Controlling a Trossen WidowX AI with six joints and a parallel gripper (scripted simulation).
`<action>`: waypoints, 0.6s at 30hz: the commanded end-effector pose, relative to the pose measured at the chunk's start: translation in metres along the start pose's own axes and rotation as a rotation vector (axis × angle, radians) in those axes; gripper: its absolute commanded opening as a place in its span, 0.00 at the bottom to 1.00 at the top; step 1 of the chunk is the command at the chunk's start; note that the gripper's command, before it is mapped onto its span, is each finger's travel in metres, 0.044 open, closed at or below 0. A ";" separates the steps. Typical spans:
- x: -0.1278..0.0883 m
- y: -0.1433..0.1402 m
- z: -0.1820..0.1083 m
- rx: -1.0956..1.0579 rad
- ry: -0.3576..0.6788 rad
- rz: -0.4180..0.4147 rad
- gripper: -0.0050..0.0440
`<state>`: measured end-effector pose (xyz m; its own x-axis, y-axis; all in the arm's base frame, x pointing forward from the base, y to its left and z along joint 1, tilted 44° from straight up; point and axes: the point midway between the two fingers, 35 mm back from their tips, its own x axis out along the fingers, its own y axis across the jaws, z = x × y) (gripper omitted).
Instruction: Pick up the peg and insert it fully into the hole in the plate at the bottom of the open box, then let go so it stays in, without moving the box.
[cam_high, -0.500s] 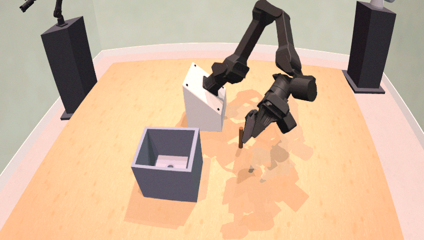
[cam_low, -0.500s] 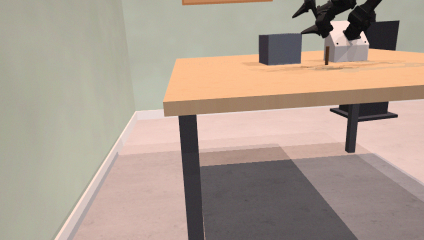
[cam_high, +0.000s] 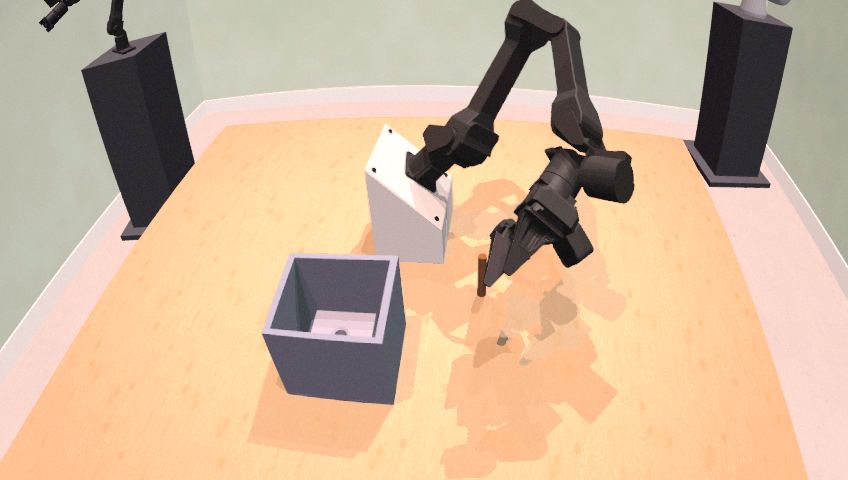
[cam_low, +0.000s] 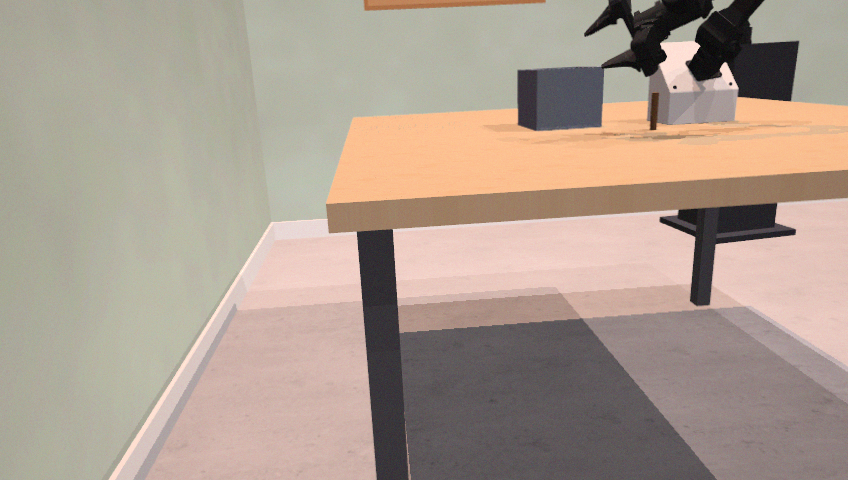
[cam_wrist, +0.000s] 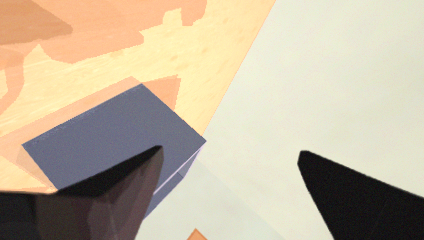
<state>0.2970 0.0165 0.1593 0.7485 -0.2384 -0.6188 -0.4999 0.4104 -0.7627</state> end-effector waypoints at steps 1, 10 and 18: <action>0.000 0.000 0.000 0.000 0.000 0.000 0.92; 0.007 0.059 -0.055 0.641 0.198 0.481 1.00; -0.030 0.095 -0.075 1.416 0.540 0.875 1.00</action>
<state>0.2014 -0.0071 0.0874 0.1572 0.2439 -0.9570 0.1505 0.9518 0.2673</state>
